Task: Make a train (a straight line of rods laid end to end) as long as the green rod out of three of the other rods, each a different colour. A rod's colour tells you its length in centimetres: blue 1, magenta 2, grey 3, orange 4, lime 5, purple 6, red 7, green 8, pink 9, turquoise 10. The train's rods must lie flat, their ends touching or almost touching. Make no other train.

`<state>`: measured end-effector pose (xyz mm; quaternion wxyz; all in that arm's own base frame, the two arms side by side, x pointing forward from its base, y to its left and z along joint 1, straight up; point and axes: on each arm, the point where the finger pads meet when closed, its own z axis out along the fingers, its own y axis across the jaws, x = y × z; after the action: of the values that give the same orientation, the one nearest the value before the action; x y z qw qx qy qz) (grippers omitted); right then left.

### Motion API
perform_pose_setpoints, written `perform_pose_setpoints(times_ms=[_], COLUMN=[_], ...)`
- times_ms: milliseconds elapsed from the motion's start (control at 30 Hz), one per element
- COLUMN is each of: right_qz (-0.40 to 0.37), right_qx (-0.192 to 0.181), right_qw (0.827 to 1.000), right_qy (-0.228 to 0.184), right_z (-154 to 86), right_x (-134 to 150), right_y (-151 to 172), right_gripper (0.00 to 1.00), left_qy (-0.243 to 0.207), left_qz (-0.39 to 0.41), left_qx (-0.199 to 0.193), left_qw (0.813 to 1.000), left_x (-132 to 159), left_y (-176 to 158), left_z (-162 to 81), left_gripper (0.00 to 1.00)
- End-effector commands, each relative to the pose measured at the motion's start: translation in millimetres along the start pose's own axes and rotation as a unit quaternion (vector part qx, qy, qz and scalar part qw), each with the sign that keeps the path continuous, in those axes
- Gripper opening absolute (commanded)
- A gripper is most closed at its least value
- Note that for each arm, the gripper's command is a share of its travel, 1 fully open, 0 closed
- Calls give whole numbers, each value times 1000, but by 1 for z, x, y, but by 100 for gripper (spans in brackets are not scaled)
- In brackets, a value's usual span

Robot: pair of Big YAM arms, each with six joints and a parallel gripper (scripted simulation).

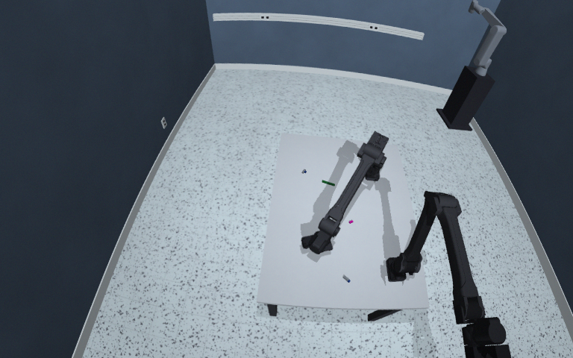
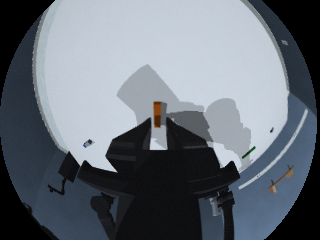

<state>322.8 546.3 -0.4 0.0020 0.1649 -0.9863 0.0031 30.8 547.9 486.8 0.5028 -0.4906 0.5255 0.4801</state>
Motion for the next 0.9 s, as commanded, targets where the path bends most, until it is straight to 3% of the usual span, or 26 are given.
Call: perform_pose_setpoints(times_ms=[0,867], right_qz=[-2,-1], right_qx=[-26,-34], right_qw=[999,999], right_qy=[-28,-37], right_z=[-32,-42], right_x=[-7,-16], right_y=[17,26], right_gripper=[23,23], left_qy=[-17,-17], left_qz=[-6,-6], left_qx=[-5,-5], left_qw=[1000,1000], left_x=[-14,-14], left_y=[5,5], left_z=[-4,-4], left_gripper=[100,100])
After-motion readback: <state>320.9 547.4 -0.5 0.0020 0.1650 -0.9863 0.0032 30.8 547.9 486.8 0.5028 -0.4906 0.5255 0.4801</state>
